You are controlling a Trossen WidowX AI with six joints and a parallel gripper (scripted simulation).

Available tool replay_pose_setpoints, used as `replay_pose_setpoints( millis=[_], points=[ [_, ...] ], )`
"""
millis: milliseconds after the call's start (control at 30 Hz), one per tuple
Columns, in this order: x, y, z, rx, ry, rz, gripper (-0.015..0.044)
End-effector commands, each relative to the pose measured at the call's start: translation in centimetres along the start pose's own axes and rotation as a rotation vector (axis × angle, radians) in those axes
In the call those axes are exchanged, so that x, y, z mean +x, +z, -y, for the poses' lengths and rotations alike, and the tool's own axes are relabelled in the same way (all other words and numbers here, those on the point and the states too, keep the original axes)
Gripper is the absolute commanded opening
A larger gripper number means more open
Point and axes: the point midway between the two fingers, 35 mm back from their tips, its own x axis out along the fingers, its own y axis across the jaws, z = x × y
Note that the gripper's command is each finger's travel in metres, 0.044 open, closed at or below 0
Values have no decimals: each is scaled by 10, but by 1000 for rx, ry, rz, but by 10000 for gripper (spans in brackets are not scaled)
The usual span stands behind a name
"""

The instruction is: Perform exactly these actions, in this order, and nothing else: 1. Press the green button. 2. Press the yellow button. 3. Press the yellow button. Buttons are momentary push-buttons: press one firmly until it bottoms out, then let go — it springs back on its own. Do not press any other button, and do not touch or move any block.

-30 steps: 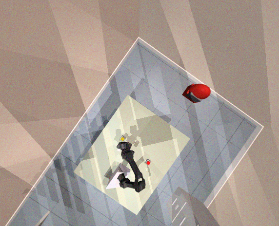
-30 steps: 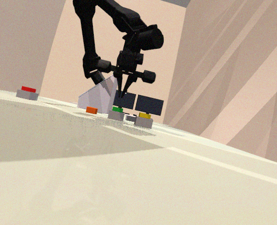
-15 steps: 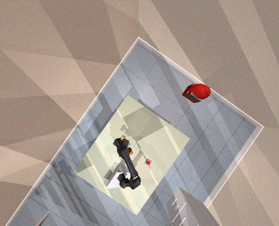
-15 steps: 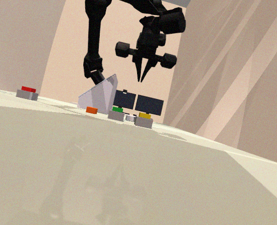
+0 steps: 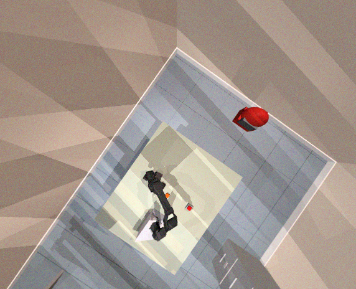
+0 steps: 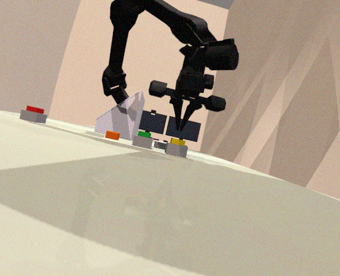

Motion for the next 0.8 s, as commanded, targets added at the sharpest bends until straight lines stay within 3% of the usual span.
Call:
replay_pose_setpoints(
  millis=[0,767],
  points=[
    [0,2,-2,-3,6,18,20],
    [31,2,-2,-3,4,18,20]
  ],
)
